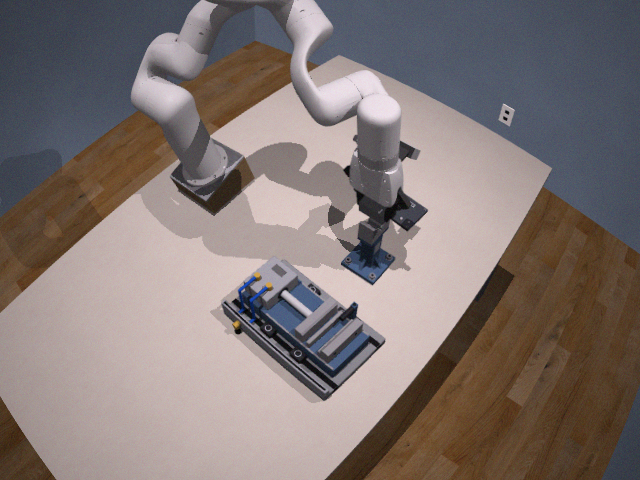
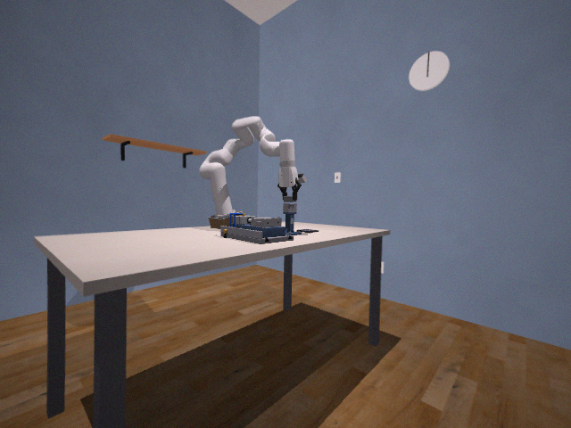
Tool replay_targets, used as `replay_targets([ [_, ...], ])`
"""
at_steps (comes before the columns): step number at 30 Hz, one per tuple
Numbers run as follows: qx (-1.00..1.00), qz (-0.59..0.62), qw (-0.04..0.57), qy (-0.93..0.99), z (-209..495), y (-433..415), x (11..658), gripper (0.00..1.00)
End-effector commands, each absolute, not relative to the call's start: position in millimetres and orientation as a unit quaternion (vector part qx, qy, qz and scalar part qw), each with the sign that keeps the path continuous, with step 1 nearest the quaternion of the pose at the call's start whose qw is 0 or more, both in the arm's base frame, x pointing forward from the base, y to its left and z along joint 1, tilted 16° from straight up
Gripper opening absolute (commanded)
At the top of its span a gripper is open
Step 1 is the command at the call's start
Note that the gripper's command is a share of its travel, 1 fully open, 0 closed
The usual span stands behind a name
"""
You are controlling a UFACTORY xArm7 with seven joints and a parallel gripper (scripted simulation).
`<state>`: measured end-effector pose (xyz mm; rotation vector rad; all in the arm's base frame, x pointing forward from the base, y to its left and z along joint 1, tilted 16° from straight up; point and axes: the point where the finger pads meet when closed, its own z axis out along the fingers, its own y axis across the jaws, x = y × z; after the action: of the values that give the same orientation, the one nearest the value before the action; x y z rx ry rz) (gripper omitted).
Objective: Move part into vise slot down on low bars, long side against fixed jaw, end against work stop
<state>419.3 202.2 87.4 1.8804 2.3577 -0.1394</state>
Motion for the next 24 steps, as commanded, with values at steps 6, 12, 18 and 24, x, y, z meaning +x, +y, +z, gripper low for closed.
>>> replay_targets([
  [6,0.62,-0.067,0.09,0.777,88.7,203.8,420.2,0.0],
  [12,0.618,-0.077,0.103,0.775,88.6,204.2,420.1,0.0],
  [18,0.618,-0.082,0.108,0.775,88.5,204.3,420.0,0.0],
  [24,0.617,-0.085,0.113,0.774,88.5,204.5,420.0,0.0],
])
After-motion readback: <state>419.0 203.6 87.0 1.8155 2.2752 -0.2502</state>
